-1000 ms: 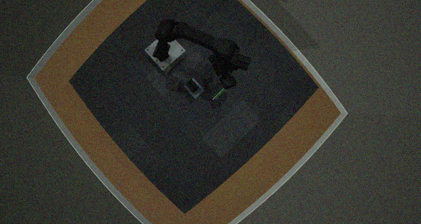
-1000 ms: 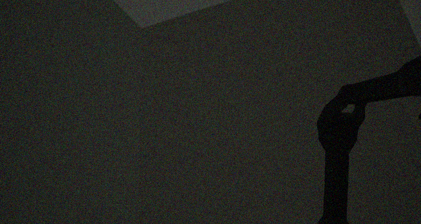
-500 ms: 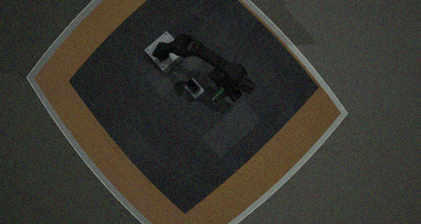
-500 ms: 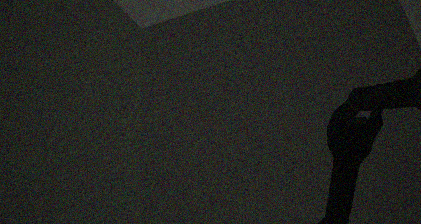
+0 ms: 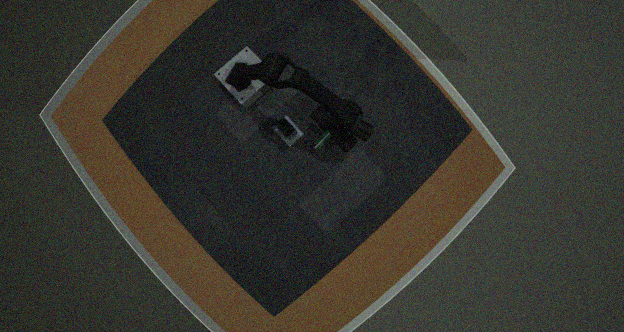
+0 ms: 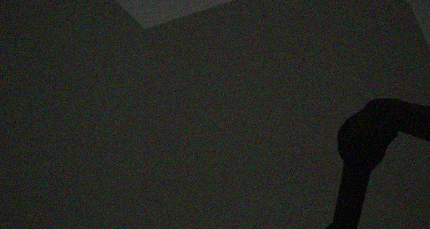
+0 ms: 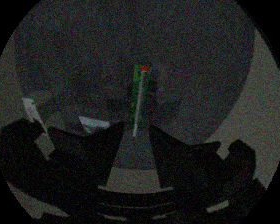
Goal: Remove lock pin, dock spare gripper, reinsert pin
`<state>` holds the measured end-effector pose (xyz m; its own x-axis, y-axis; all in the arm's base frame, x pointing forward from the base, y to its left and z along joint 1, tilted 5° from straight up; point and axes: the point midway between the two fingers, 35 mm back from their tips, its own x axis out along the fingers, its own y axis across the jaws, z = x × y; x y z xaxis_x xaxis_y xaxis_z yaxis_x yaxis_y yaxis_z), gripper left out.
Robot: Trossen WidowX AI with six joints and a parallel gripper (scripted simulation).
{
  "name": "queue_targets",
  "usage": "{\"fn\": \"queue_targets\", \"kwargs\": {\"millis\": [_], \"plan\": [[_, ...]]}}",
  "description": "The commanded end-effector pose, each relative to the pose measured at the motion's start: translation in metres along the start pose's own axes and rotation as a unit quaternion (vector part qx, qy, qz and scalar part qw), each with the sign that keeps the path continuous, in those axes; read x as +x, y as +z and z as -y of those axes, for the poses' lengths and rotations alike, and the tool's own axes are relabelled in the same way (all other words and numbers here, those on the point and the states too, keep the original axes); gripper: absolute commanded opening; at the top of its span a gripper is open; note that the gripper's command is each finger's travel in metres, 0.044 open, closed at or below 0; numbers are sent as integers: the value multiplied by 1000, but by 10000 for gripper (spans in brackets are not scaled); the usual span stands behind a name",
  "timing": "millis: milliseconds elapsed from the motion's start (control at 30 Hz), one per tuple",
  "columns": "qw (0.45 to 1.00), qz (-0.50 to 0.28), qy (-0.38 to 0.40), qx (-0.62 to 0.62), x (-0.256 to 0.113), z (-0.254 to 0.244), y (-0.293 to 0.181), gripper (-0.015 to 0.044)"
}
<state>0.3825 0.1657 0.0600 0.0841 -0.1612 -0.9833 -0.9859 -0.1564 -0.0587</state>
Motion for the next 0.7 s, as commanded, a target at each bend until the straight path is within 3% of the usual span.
{"fn": "queue_targets", "kwargs": {"millis": [0,667], "plan": [[1000,3,1,-1,14,-2,5,180],[1000,3,1,-1,43,0,13,180]]}}
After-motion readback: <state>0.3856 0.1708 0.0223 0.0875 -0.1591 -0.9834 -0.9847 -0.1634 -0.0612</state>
